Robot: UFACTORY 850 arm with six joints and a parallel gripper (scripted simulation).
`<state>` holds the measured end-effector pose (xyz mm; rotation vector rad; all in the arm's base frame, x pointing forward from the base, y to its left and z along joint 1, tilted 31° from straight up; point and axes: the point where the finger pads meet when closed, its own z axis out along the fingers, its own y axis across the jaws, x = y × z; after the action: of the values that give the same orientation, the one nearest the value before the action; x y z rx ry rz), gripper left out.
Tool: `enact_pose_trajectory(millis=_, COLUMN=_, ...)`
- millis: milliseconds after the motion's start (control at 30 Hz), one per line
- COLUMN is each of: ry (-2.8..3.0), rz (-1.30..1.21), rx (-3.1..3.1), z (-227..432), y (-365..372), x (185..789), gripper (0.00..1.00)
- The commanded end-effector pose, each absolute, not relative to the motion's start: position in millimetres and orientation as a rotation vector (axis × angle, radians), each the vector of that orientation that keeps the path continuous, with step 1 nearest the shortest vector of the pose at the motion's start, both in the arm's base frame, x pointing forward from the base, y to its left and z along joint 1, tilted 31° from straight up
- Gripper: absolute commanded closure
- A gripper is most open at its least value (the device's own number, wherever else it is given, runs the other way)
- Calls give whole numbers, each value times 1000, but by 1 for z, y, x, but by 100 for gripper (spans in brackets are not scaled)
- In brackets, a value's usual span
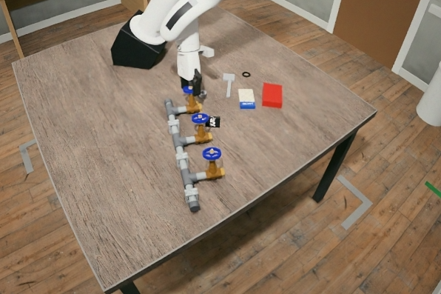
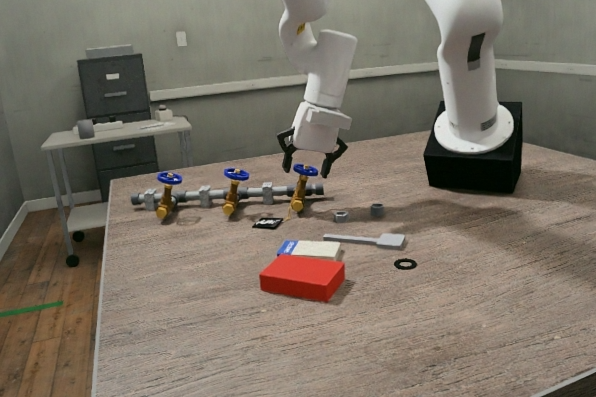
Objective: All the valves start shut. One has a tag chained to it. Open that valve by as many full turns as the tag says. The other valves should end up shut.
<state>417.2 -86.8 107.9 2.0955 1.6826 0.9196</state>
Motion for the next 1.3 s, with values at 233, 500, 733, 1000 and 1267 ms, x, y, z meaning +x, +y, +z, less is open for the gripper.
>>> enact_pose_trajectory(millis=233, ry=1676, rz=922, rx=2101, z=108, y=-87, x=417, gripper=0)
enact_pose_trajectory(millis=500, ry=1607, rz=944, rx=2177, z=108, y=-87, x=417, gripper=0)
enact_pose_trajectory(millis=733, ry=1355, rz=1010, rx=2418, z=108, y=-87, x=417, gripper=0)
enact_pose_trajectory(millis=1000, ry=935, rz=1084, rx=2722, z=108, y=-87, x=417, gripper=0)
enact_pose_trajectory(millis=1267, ry=460, rz=1131, rx=2941, z=108, y=-87, x=417, gripper=0)
